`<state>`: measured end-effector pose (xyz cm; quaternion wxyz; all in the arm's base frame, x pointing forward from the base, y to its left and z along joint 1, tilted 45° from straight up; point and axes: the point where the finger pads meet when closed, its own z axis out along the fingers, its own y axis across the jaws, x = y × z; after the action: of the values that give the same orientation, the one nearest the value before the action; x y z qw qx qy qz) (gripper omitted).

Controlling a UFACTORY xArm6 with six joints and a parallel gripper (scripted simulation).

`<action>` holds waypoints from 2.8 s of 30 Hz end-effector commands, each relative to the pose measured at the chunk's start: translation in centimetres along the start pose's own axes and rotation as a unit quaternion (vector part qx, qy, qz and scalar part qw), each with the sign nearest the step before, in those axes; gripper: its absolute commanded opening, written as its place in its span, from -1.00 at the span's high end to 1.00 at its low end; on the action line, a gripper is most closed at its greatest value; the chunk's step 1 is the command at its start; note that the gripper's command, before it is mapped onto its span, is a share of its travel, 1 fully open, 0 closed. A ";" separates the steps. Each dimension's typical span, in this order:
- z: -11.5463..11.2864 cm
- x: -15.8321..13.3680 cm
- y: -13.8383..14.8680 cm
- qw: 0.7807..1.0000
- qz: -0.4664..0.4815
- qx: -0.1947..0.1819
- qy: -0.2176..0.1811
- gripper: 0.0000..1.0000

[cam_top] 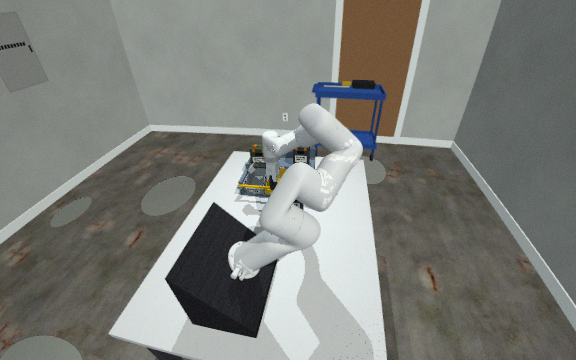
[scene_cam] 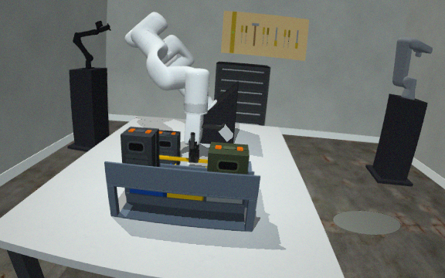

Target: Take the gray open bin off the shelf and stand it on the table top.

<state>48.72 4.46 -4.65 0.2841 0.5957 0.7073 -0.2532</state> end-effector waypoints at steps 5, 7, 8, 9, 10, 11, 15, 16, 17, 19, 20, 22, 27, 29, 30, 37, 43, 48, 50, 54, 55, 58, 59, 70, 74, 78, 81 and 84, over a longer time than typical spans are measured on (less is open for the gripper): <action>-0.3 0.0 0.1 1.000 0.000 -0.001 0.000 1.00; -0.3 0.0 0.1 1.000 0.000 -0.001 0.000 1.00; -0.3 0.0 0.1 1.000 0.000 -0.001 0.000 1.00; -0.3 0.0 0.1 1.000 0.000 -0.001 0.000 1.00; -0.6 0.0 0.1 1.000 0.000 -0.001 0.000 1.00; -0.9 0.0 0.1 1.000 0.000 -0.001 0.000 1.00; -1.8 0.0 0.1 1.000 0.001 -0.002 0.001 1.00; -1.8 0.0 0.1 1.000 0.001 -0.002 0.001 1.00; -1.8 0.0 0.1 1.000 0.001 -0.002 0.001 1.00; -1.8 0.0 0.1 1.000 0.001 -0.002 0.001 1.00; -1.8 0.0 0.1 1.000 0.001 -0.002 0.001 1.00; -1.8 0.0 0.1 1.000 0.001 -0.002 0.001 1.00; -2.8 0.0 0.1 1.000 0.000 -0.001 0.001 1.00; -5.0 0.0 0.1 1.000 0.000 -0.002 0.001 1.00; -6.1 0.0 0.1 1.000 0.001 -0.002 0.001 1.00; -7.2 0.0 0.1 1.000 0.001 -0.002 0.001 1.00; -7.2 0.0 0.1 1.000 0.001 -0.002 0.001 1.00; -10.8 0.0 0.1 1.000 0.001 -0.002 0.001 1.00; -10.8 0.0 0.1 1.000 0.001 -0.002 0.001 1.00; -10.8 0.0 0.1 1.000 0.001 -0.002 0.001 1.00; -10.8 0.0 0.1 1.000 0.001 -0.002 0.001 1.00; -10.8 0.0 0.1 1.000 0.001 -0.002 0.001 1.00; -10.8 0.0 0.1 1.000 0.001 -0.002 0.001 1.00; -9.9 0.0 0.1 1.000 0.001 -0.002 0.001 1.00; -9.9 0.0 0.1 1.000 0.001 -0.002 0.001 1.00; -9.8 0.0 0.1 1.000 0.001 -0.002 0.001 1.00; -9.4 0.0 0.1 1.000 0.001 -0.002 0.001 1.00; -9.3 0.0 0.1 1.000 0.001 -0.002 0.001 1.00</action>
<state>47.78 10.89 1.91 0.2837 0.5957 0.7072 -0.2538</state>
